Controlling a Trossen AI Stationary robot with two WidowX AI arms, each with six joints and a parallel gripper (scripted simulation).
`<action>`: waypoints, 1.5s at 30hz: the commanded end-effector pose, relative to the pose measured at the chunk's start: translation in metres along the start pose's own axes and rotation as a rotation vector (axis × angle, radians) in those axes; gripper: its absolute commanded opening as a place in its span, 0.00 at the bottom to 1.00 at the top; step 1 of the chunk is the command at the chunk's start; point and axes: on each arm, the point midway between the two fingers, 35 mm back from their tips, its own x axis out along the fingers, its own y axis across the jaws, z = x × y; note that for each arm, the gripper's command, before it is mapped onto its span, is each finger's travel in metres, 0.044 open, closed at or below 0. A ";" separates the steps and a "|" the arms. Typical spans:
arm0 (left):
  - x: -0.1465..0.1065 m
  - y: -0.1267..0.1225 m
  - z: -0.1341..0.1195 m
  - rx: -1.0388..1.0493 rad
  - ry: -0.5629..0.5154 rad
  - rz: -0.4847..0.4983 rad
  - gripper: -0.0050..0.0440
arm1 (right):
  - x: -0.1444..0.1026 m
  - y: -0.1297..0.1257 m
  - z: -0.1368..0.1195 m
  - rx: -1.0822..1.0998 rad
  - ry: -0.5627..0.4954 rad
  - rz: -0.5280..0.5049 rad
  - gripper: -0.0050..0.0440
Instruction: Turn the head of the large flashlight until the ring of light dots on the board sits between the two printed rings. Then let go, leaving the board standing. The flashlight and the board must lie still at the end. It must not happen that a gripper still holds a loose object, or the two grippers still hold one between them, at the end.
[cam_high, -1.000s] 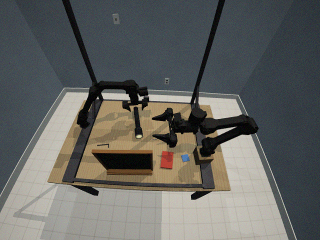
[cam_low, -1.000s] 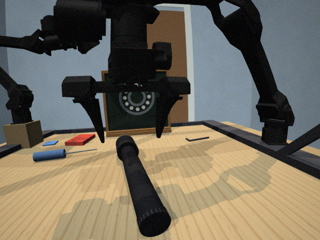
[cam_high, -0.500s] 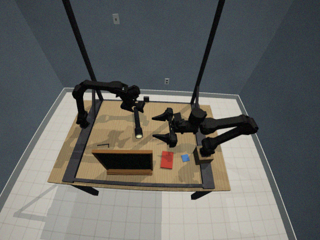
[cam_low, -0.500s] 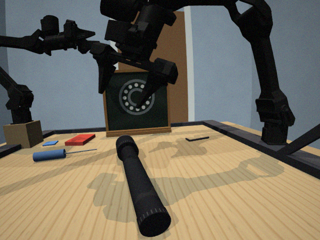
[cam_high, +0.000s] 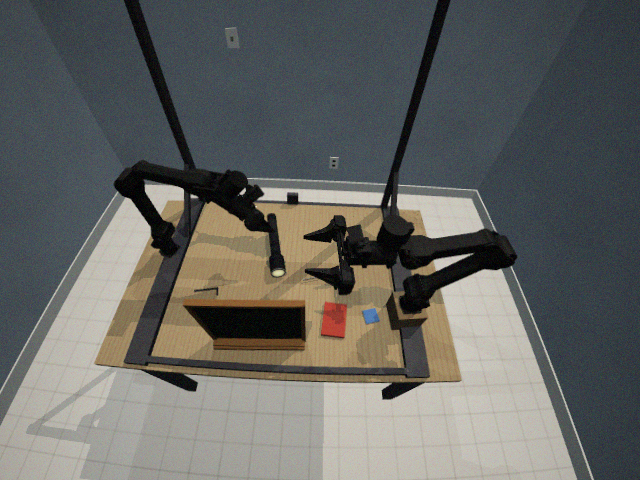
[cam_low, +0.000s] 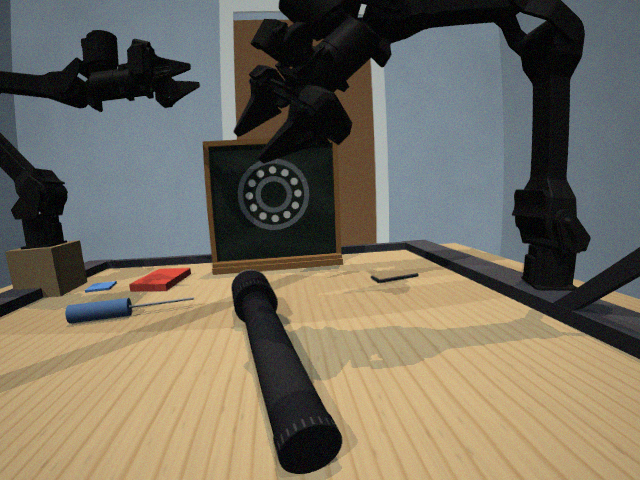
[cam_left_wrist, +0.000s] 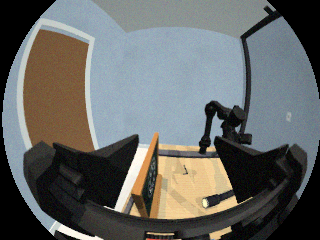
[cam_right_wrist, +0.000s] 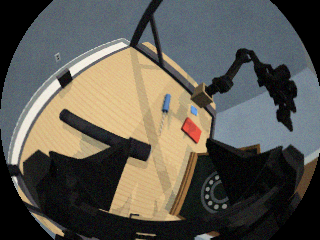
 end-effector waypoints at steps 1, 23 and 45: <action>-0.001 -0.001 0.009 0.000 -0.023 -0.006 1.00 | -0.017 -0.012 -0.006 0.093 -0.046 -0.075 1.00; -0.001 -0.001 0.010 0.002 -0.024 -0.006 1.00 | -0.121 -0.061 -0.062 0.686 -0.467 -0.510 1.00; -0.001 -0.001 0.010 0.003 -0.025 -0.007 1.00 | -0.151 -0.061 -0.083 0.826 -0.630 -0.611 1.00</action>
